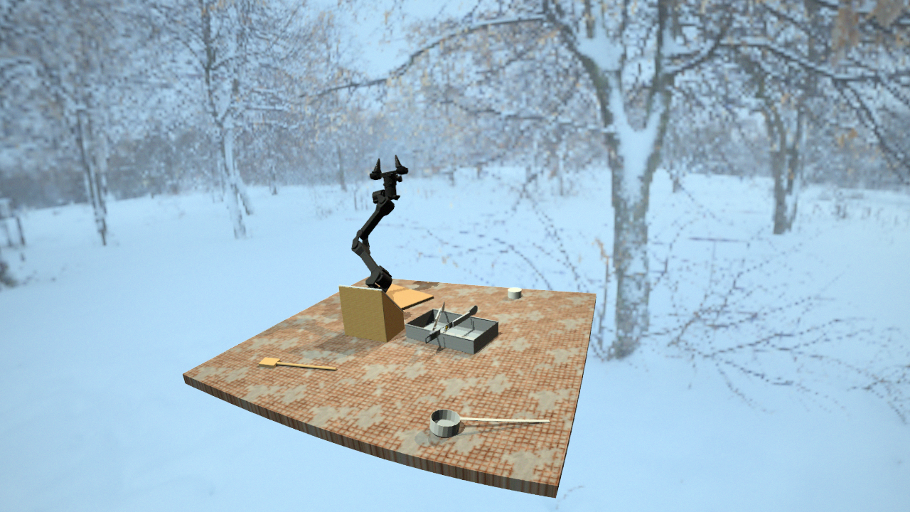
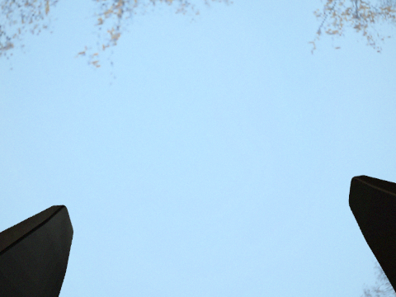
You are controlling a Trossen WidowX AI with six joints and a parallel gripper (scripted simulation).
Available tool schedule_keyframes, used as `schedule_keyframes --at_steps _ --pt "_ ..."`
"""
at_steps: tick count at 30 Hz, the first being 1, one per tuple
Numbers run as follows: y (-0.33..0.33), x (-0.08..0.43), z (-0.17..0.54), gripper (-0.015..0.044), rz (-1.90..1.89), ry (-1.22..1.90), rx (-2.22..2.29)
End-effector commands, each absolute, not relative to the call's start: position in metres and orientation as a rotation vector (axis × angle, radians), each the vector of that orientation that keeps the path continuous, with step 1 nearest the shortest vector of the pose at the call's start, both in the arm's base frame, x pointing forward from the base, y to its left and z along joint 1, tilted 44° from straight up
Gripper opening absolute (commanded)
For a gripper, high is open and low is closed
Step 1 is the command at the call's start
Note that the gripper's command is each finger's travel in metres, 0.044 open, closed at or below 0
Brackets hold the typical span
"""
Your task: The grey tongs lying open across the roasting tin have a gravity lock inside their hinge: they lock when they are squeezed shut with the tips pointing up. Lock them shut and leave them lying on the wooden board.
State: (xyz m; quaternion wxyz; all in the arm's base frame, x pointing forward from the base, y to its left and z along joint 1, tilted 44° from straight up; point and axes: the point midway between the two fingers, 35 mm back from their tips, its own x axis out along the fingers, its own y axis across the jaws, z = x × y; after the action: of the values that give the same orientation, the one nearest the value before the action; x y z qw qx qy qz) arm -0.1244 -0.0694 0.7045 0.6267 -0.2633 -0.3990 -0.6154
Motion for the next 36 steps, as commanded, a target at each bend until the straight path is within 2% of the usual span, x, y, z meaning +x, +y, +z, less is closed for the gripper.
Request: schedule_keyframes --at_steps 1,13,21,28,36 --pt "-0.070 -0.067 0.711 0.0440 -1.309 -0.856 -0.673" --pt "-0.087 0.112 0.683 0.0440 -0.964 -0.630 -0.677" --pt "-0.094 0.178 0.658 0.0440 -0.834 -0.520 -0.674" --pt "-0.103 0.270 0.603 0.0440 -0.631 -0.341 -0.605" --pt "-0.111 0.366 0.502 0.0440 -0.388 -0.052 -0.401"
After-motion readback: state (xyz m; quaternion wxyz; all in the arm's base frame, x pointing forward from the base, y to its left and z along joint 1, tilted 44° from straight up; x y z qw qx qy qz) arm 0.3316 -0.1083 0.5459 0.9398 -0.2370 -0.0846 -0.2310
